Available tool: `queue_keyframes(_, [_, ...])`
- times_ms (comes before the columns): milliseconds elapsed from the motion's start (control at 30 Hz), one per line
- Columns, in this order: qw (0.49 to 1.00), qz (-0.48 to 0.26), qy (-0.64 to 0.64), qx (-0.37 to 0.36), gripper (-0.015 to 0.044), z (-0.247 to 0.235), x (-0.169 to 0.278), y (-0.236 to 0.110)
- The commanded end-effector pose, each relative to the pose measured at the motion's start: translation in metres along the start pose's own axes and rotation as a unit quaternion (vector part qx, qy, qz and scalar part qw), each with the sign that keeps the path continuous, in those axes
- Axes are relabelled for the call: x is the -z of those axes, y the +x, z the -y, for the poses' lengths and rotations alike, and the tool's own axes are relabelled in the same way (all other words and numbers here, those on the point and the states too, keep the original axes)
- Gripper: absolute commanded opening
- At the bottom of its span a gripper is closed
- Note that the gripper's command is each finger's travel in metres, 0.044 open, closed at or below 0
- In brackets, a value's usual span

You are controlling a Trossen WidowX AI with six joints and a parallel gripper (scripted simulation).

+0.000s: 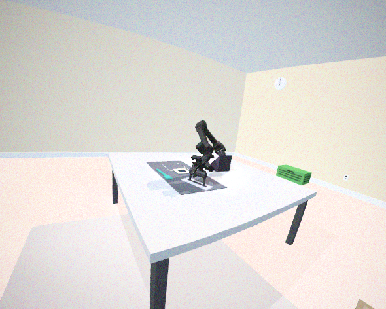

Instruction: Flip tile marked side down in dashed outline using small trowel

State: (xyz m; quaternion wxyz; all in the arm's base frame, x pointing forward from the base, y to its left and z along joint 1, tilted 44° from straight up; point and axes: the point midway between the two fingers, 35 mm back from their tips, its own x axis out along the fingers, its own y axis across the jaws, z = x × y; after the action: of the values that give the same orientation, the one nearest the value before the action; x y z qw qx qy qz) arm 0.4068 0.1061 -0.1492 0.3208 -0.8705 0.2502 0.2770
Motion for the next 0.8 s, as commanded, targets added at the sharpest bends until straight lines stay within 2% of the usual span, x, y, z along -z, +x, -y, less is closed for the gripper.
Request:
queue_keyframes(0, [1.0, 0.0, -0.001, 0.001, 0.0022, 0.001, 0.0, 0.0])
queue_keyframes(33, [1.0, 0.0, 0.0, 0.001, 0.0, 0.001, 0.0, 0.0])
queue_keyframes(400, [1.0, 0.001, 0.001, 0.001, 0.0, 0.046, -0.001, -0.038])
queue_keyframes(600, [1.0, 0.0, 0.003, 0.001, 0.0, 0.047, 0.0, -0.039])
queue_keyframes(767, [0.998, -0.035, 0.054, 0.001, 0.0, 0.034, 0.018, -0.046])
